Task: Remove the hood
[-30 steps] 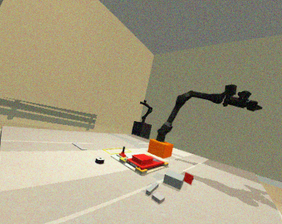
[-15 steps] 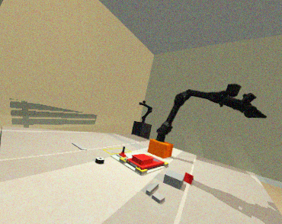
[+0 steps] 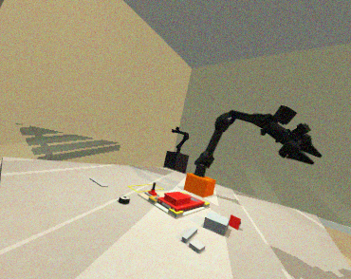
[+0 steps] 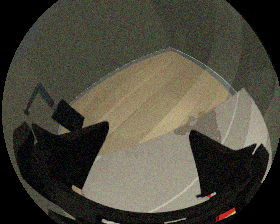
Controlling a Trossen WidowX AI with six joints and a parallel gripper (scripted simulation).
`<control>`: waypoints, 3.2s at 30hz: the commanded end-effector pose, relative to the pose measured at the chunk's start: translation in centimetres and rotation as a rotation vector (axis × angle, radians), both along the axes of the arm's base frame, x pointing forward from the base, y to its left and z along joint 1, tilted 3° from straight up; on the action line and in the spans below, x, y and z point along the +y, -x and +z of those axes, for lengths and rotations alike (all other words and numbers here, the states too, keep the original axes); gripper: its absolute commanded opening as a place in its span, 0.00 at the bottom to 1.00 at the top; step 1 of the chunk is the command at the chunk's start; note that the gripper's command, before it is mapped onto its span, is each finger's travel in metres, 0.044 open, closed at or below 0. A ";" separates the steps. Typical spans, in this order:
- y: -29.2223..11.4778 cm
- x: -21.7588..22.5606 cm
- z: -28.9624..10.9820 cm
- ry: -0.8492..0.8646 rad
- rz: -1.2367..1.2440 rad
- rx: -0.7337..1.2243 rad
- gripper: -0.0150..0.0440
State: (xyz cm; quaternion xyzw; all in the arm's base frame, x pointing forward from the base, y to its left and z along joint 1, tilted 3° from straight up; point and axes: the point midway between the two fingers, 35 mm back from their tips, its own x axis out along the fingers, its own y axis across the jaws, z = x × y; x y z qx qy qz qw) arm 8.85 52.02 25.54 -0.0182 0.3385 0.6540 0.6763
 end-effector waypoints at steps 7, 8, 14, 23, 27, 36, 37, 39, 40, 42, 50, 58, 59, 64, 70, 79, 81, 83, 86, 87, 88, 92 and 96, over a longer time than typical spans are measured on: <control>-8.7 -4.2 -5.3 0.190 -0.203 0.033 1.00; -9.6 -4.8 -5.9 0.211 -0.224 0.038 1.00; -14.3 -9.2 -9.3 0.343 -0.361 0.101 1.00; -19.9 -17.1 -14.0 0.547 -0.571 0.206 1.00; -21.7 -21.1 -15.9 0.640 -0.661 0.256 1.00; -23.9 -31.0 -19.5 0.860 -0.856 0.406 1.00; -24.0 -32.2 -19.8 0.884 -0.876 0.425 1.00; -24.0 -34.5 -20.4 0.932 -0.913 0.465 1.00; -23.9 -35.5 -20.7 0.952 -0.928 0.482 1.00; -23.8 -36.3 -20.9 0.967 -0.939 0.496 1.00; -23.8 -36.3 -21.1 0.967 -0.939 0.496 1.00; -23.8 -36.2 -21.7 0.967 -0.939 0.496 1.00; -23.8 -36.2 -21.7 0.967 -0.939 0.496 1.00; -23.9 -36.2 -22.1 0.967 -0.939 0.496 1.00; -23.9 -36.2 -22.5 0.967 -0.939 0.496 1.00; -23.9 -36.2 -23.1 0.967 -0.939 0.496 1.00; -23.9 -36.2 -23.2 0.967 -0.939 0.496 1.00; -23.9 -36.1 -23.3 0.967 -0.939 0.496 1.00; -23.9 -36.1 -23.5 0.967 -0.939 0.496 1.00; -23.9 -36.1 -23.6 0.967 -0.939 0.496 1.00; -23.9 -36.1 -23.7 0.967 -0.939 0.496 1.00; -23.9 -36.1 -23.9 0.967 -0.939 0.496 1.00; -23.8 -36.1 -24.2 0.967 -0.939 0.496 1.00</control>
